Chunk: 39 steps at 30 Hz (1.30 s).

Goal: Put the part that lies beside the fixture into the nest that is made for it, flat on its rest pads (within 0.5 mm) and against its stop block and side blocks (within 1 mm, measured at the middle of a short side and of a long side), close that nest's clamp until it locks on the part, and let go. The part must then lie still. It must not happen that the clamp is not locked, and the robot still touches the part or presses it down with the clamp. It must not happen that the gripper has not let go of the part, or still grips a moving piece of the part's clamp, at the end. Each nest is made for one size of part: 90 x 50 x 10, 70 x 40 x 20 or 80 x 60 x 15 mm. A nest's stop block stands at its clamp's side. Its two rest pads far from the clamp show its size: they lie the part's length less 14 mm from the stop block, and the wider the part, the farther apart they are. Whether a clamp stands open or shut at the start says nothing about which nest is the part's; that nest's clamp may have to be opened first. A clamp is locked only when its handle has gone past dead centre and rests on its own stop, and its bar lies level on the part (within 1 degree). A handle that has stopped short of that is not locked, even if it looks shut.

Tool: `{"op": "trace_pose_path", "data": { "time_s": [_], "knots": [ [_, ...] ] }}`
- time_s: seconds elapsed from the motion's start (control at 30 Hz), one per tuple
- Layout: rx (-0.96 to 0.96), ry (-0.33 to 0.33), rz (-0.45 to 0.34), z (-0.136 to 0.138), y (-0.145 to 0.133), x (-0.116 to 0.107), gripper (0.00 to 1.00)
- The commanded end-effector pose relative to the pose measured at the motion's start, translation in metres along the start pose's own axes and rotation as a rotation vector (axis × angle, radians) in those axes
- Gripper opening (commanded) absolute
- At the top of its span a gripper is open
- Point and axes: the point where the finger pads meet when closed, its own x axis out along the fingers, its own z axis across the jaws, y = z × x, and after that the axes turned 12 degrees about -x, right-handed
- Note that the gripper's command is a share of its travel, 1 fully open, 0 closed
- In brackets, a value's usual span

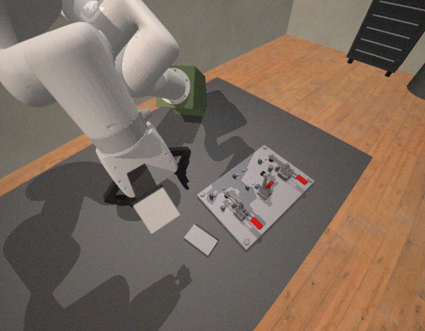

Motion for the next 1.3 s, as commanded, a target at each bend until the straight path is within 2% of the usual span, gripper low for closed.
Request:
{"op": "trace_pose_path", "data": {
  "time_s": [0.0,0.07,0.1,0.17,0.2,0.43,0.47,0.63,0.73,0.83,0.87,0.93,0.97,1.03,1.07,1.2,1.27],
  "knots": [
    [-0.002,-0.010,-0.028,-0.014,0.001,0.002,1.00],
    [-0.002,-0.010,-0.028,-0.014,0.001,0.002,1.00],
    [-0.006,-0.008,-0.038,-0.024,0.001,0.004,1.00],
    [-0.006,-0.008,-0.038,-0.024,0.001,0.004,1.00],
    [-0.010,-0.013,-0.043,-0.033,0.002,0.006,1.00],
    [-0.012,-0.022,-0.043,-0.041,0.003,0.007,1.00],
    [-0.015,-0.022,-0.051,-0.053,0.004,0.009,1.00],
    [-0.015,-0.022,-0.051,-0.053,0.004,0.009,1.00],
    [-0.026,-0.023,-0.070,-0.081,0.005,0.014,1.00],
    [-0.026,-0.023,-0.070,-0.081,0.005,0.014,1.00],
    [-0.031,-0.029,-0.075,-0.093,0.006,0.015,1.00],
    [-0.031,-0.029,-0.075,-0.093,0.006,0.015,1.00],
    [-0.037,-0.027,-0.087,-0.109,0.007,0.019,1.00],
    [-0.037,-0.027,-0.087,-0.109,0.007,0.019,1.00],
    [-0.042,-0.028,-0.097,-0.124,0.008,0.021,1.00],
    [-0.042,-0.028,-0.097,-0.124,0.008,0.021,1.00],
    [-0.053,-0.031,-0.114,-0.150,0.009,0.026,1.00]
  ]
}}
